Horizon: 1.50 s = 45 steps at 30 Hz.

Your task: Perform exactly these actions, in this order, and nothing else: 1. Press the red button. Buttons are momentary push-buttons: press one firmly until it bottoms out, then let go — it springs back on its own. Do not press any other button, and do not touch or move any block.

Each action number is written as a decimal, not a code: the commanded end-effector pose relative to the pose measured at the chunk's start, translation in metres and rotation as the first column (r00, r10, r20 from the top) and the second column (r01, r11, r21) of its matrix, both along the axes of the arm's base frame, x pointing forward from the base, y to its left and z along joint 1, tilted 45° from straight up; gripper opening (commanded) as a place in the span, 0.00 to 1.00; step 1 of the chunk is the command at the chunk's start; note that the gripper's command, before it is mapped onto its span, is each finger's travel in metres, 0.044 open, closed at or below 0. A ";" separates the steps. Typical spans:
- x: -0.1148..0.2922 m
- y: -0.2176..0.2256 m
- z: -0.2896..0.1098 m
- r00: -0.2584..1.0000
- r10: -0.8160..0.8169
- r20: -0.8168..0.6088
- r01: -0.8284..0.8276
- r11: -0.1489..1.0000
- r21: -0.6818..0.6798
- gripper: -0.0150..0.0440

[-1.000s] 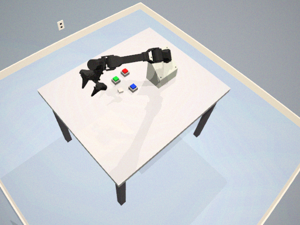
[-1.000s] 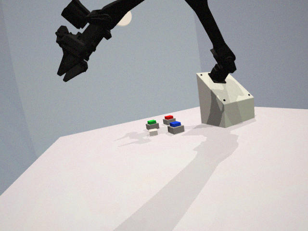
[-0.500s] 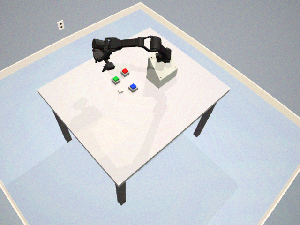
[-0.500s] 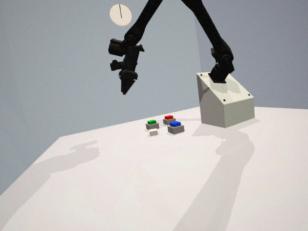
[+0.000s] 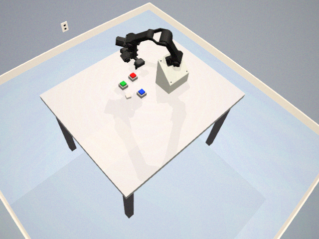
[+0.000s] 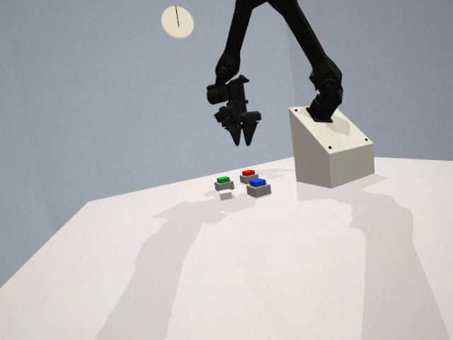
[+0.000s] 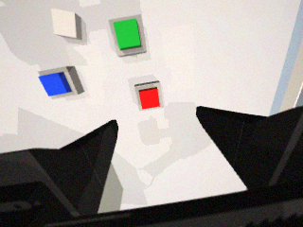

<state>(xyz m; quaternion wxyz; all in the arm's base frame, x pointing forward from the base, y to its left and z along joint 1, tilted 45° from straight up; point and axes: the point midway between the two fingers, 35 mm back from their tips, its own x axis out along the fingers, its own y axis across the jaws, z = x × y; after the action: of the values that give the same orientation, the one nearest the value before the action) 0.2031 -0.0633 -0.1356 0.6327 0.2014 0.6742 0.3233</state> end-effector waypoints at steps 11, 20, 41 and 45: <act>-0.015 0.045 -0.042 1.000 0.018 -0.004 -0.018 1.000 0.012 0.44; -0.015 0.045 -0.042 1.000 0.018 -0.004 -0.018 1.000 0.012 0.29; -0.018 0.062 -0.060 1.000 0.018 -0.004 -0.018 1.000 0.013 0.29; -0.019 0.067 -0.064 1.000 0.018 -0.004 -0.018 1.000 0.014 0.29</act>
<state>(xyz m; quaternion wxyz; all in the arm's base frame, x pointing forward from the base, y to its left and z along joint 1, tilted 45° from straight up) 0.1869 -0.0015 -0.1972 0.6289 0.1959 0.6745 0.3333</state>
